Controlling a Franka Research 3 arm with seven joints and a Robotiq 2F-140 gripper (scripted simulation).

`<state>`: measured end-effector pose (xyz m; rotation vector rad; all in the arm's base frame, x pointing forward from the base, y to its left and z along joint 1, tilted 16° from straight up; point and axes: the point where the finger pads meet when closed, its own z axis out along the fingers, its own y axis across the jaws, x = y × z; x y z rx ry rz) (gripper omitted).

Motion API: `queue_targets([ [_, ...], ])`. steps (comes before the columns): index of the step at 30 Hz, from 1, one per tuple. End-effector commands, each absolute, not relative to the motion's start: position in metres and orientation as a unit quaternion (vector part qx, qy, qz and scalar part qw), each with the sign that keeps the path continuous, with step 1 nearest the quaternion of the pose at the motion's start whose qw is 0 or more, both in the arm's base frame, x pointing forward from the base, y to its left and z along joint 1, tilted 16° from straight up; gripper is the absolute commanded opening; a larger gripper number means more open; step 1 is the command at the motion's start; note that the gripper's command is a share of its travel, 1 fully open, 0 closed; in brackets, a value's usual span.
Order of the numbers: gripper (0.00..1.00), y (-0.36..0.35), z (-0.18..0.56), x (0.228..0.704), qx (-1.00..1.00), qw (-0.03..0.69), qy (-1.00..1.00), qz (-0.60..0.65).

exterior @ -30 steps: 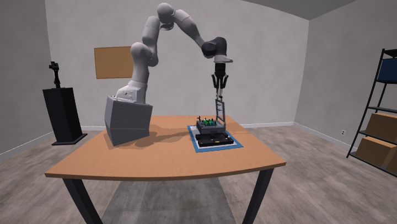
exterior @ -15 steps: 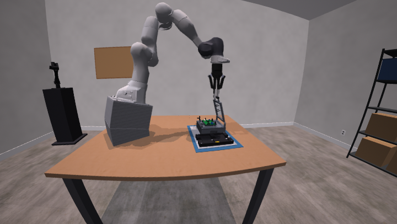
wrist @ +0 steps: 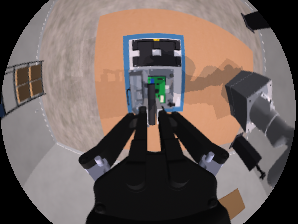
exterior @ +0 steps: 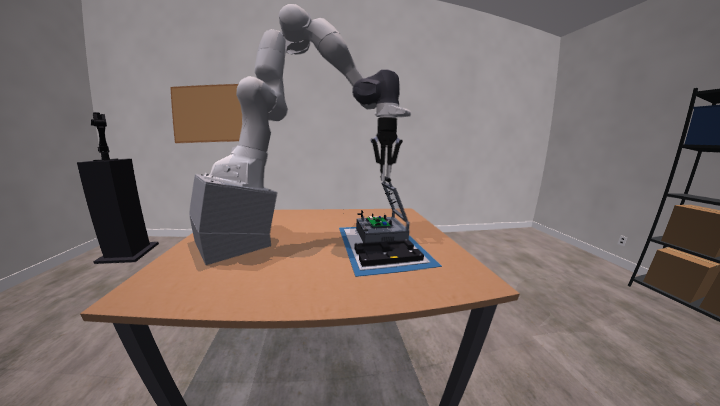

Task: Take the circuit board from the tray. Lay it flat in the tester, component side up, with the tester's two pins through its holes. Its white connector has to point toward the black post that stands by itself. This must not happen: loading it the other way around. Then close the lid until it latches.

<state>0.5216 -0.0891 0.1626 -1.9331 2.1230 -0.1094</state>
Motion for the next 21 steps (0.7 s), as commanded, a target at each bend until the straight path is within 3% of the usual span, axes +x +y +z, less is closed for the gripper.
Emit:
queue_targets([
  [1, 0.00, -0.086, 0.149, 0.511, -0.672, 0.131, 0.728, -0.031],
  [21, 0.00, -0.080, 0.119, 0.485, -0.672, 0.131, 0.728, -0.031],
])
